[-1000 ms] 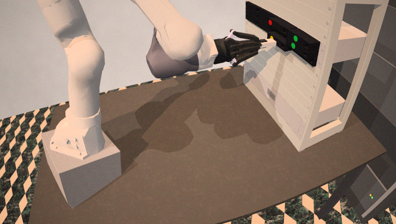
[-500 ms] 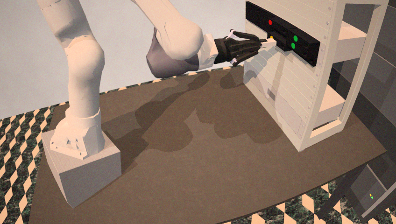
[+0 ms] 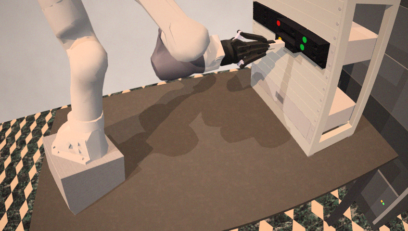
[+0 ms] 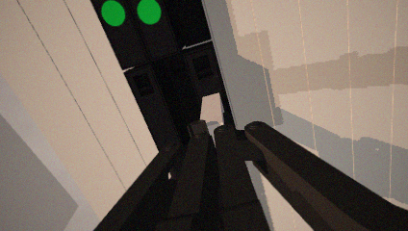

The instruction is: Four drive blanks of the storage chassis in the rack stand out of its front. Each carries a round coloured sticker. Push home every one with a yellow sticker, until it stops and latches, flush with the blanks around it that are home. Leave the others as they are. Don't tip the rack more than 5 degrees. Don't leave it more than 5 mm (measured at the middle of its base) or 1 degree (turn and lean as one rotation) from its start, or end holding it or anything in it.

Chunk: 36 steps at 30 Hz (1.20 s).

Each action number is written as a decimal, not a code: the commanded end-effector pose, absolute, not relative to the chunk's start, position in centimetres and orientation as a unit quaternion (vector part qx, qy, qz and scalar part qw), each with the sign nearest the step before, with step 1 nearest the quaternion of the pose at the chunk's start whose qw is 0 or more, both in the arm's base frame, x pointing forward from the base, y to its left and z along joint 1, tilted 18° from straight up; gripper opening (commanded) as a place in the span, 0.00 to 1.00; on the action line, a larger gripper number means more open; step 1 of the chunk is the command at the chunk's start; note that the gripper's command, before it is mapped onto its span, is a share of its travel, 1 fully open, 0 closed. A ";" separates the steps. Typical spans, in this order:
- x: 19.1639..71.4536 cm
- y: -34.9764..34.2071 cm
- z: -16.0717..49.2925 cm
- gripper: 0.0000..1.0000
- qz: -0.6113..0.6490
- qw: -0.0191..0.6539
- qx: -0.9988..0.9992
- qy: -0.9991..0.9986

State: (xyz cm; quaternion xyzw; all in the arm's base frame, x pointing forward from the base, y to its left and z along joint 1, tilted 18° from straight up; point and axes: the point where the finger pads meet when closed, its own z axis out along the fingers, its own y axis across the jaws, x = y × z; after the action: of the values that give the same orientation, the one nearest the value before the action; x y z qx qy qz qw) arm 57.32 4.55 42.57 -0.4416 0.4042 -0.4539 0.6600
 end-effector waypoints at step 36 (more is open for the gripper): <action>59.2 4.8 43.1 0.00 -0.462 0.654 -0.436 0.411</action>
State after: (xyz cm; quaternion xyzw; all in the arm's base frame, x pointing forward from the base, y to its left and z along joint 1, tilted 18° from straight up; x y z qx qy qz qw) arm 58.70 4.88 43.29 -0.4414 0.4003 -0.4531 0.6631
